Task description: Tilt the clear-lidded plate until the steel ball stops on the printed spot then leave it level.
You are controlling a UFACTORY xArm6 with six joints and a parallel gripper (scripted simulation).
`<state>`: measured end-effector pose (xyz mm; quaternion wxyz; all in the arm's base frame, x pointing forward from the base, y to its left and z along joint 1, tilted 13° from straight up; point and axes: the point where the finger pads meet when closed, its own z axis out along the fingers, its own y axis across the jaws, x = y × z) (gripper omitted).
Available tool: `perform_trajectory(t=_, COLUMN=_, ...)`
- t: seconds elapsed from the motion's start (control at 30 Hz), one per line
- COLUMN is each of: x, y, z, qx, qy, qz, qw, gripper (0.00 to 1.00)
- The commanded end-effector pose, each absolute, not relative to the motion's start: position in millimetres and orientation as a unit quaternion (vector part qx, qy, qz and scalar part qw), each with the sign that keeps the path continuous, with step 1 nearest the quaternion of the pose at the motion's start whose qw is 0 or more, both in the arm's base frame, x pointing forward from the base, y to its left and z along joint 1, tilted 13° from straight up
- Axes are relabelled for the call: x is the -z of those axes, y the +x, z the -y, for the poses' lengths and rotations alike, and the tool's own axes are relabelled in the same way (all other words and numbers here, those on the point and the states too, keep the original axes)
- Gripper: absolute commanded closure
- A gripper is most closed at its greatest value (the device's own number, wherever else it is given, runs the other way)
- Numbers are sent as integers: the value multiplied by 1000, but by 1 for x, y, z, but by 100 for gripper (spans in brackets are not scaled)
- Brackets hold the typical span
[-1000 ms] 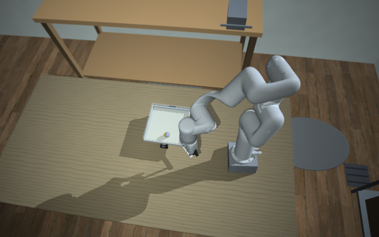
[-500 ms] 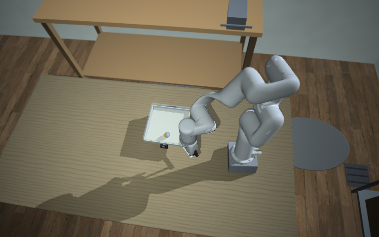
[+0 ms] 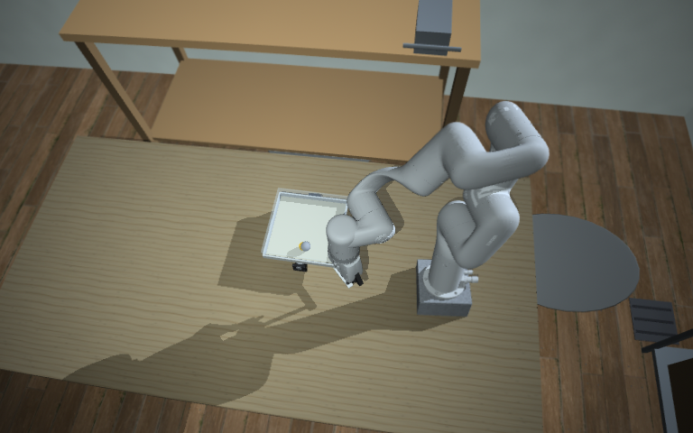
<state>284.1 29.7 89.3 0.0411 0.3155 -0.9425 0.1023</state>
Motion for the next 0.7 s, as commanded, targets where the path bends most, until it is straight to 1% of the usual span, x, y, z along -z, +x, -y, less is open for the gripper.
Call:
perform_trajectory(t=0.0, x=-91, y=286, z=-30, qx=-103, qy=316, qz=943, qw=38, gripper=100)
perform_trajectory(t=0.67, x=-90, y=287, z=-31, qx=-103, qy=316, qz=943, qw=38, gripper=100)
